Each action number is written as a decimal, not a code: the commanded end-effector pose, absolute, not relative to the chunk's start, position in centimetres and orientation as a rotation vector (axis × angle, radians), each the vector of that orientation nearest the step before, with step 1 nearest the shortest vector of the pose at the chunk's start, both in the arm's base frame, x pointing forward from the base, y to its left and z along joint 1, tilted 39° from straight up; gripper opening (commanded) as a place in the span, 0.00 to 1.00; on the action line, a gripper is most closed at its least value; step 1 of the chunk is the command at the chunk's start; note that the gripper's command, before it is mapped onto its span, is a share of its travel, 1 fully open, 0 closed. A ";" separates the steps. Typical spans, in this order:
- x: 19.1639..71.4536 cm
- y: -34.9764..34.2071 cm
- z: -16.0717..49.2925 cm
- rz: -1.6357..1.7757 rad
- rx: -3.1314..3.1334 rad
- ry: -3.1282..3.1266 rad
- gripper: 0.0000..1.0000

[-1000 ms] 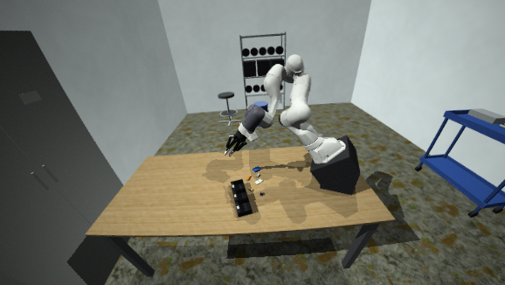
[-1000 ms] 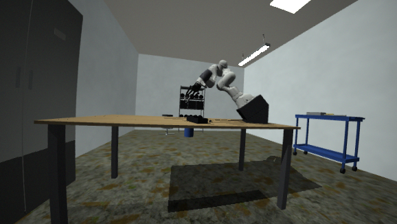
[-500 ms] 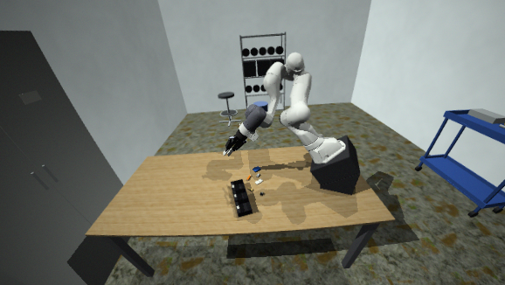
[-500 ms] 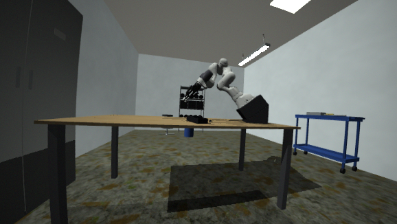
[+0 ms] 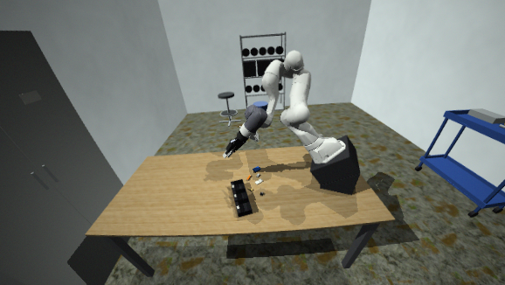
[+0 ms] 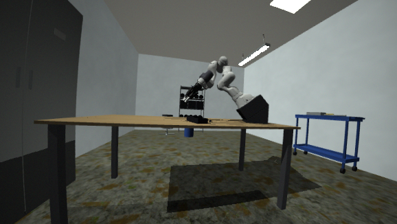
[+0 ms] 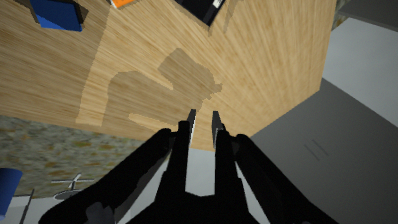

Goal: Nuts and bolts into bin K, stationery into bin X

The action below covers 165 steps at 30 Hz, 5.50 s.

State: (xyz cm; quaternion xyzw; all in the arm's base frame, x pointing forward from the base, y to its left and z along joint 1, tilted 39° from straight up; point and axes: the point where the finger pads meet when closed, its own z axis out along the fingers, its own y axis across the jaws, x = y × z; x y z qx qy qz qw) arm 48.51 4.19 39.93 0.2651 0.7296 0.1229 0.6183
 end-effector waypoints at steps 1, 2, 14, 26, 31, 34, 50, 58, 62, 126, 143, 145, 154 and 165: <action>48.5 4.7 39.8 0.192 0.466 1.738 0.18; 48.5 4.7 39.8 0.192 0.466 1.738 0.18; 48.3 5.4 38.5 0.045 0.245 1.812 0.18; 48.1 5.7 36.6 -0.086 0.042 1.877 0.18; 47.6 5.8 34.5 -0.143 -0.042 1.904 0.18; 47.6 5.8 34.5 -0.182 -0.105 1.924 0.18; 46.6 5.4 31.3 -0.352 -0.401 2.006 0.18; 45.9 5.0 29.5 -0.437 -0.563 2.047 0.18; 44.9 4.2 27.4 -0.480 -0.646 2.067 0.18; 39.3 0.2 20.4 -0.733 -1.448 2.192 0.18; 43.1 -1.1 16.5 -0.733 -1.448 2.192 0.18; 43.4 -1.1 16.3 -0.733 -1.448 2.192 0.18; 43.4 -1.1 16.3 -0.733 -1.448 2.192 0.18; 43.1 -1.1 16.0 -0.733 -1.448 2.192 0.18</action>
